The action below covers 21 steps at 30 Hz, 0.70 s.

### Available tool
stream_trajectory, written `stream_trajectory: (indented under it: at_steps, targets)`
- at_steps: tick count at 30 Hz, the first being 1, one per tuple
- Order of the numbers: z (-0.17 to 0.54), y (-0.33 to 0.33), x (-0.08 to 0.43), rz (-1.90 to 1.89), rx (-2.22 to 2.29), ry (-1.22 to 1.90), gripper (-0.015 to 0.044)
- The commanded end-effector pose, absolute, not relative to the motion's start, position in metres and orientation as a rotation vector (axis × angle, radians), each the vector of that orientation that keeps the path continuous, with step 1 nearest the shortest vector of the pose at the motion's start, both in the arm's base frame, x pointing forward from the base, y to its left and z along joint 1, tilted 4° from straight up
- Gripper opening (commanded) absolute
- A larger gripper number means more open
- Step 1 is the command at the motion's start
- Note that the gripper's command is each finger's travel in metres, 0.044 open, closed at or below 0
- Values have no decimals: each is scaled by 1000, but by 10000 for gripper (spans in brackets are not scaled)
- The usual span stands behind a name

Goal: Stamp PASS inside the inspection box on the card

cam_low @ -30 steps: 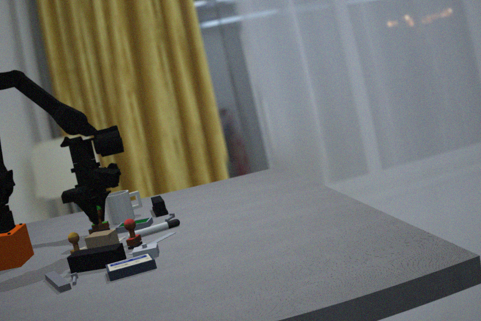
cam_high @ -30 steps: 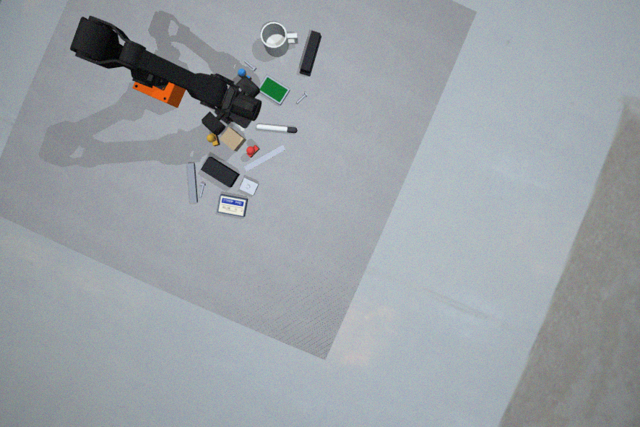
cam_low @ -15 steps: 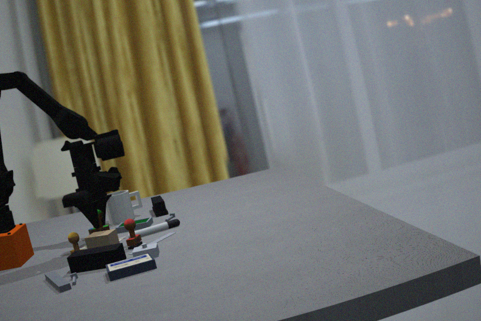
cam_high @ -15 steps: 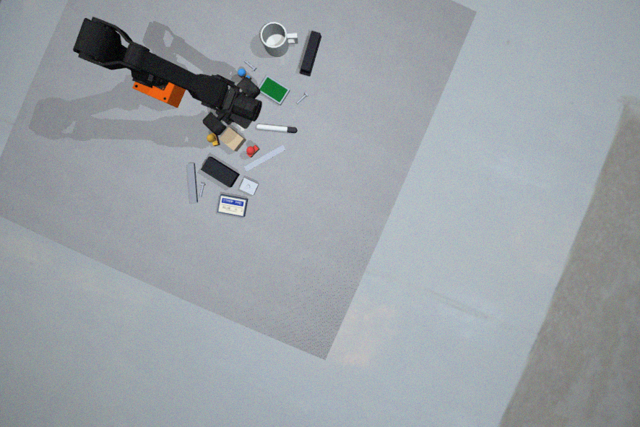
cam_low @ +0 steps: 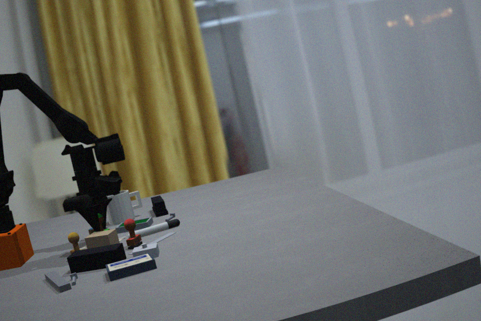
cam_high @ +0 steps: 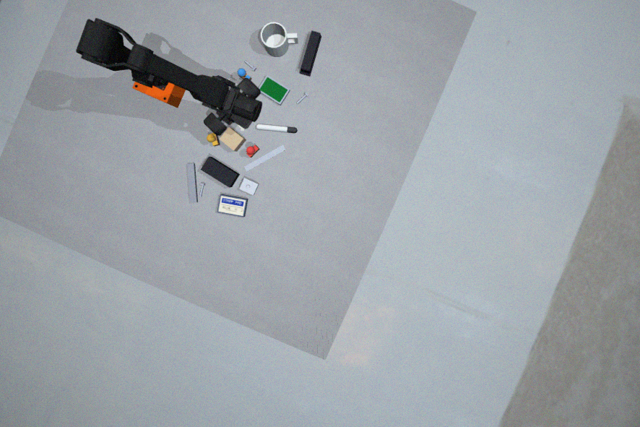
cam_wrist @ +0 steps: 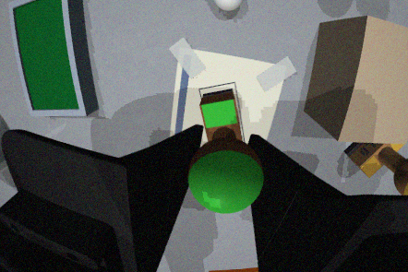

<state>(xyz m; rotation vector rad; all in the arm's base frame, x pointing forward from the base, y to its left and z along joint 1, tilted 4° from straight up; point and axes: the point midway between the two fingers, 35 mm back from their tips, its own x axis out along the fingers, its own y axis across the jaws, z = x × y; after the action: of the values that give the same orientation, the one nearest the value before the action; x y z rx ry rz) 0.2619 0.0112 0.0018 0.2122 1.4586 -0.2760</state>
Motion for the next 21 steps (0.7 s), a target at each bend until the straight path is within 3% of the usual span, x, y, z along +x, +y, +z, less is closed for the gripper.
stream_trajectory:
  at_steps: [1,21]
  targets:
    - [-2,11,261,-274,212,1461,0]
    - [-7,11,261,-274,212,1460,0]
